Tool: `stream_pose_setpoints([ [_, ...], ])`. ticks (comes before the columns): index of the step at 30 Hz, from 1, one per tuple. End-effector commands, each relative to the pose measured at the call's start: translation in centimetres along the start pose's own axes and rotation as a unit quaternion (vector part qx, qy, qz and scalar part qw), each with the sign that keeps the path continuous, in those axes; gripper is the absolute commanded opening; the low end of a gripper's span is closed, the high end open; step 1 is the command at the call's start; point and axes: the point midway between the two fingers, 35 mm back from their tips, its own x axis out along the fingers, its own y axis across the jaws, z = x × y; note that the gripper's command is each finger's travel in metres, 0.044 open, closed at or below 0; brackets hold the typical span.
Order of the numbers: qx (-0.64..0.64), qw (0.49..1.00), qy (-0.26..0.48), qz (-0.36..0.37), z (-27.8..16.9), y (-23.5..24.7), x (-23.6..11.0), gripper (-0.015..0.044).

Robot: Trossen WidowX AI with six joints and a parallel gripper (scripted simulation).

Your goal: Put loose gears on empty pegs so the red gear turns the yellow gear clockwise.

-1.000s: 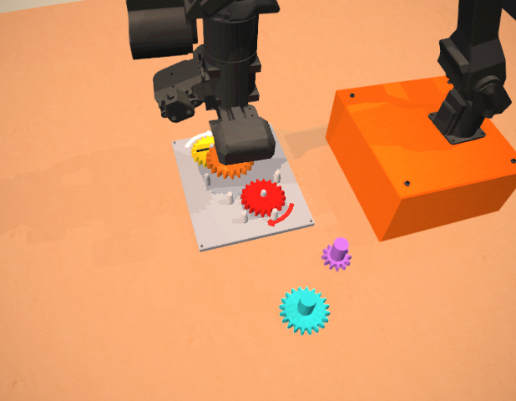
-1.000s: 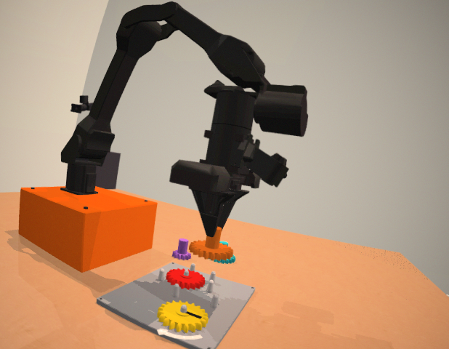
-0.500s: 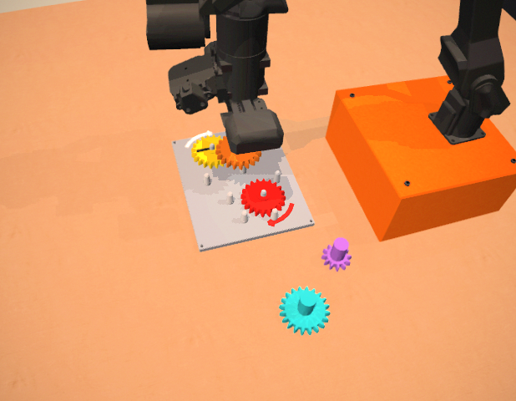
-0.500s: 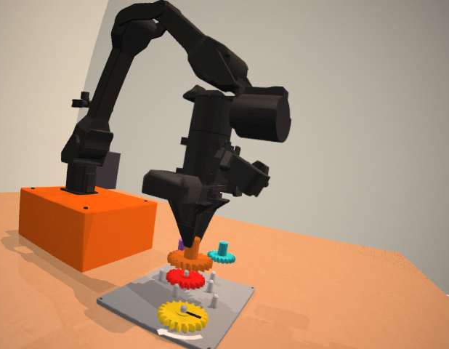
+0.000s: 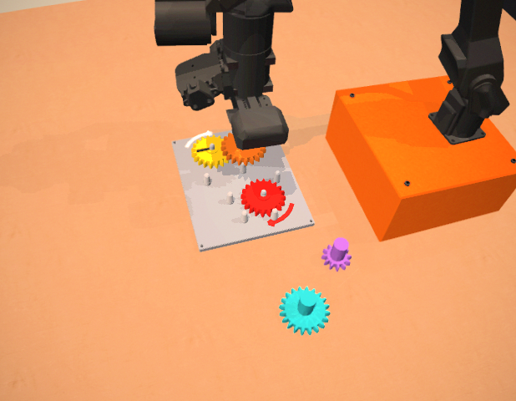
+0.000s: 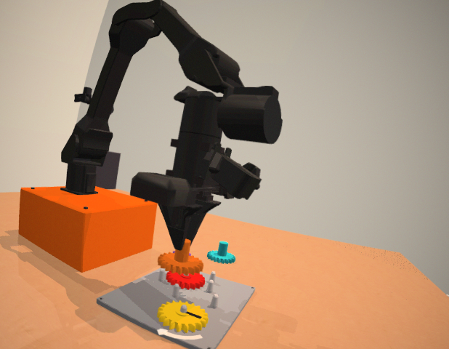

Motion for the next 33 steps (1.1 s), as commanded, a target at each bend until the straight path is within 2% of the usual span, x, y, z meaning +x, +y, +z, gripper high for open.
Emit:
stream_pose_setpoints([
  [1,-0.003,1.000,0.001,-0.002,-0.1,-0.1,0.0,0.0000],
  [15,-0.013,1.000,0.001,-0.002,-0.1,0.0,0.2,0.0000],
  [25,-0.067,0.998,0.002,-0.002,-0.1,-0.1,1.6,0.0000],
  [33,-0.056,0.998,0.002,-0.002,-0.1,-0.1,2.8,0.0000],
])
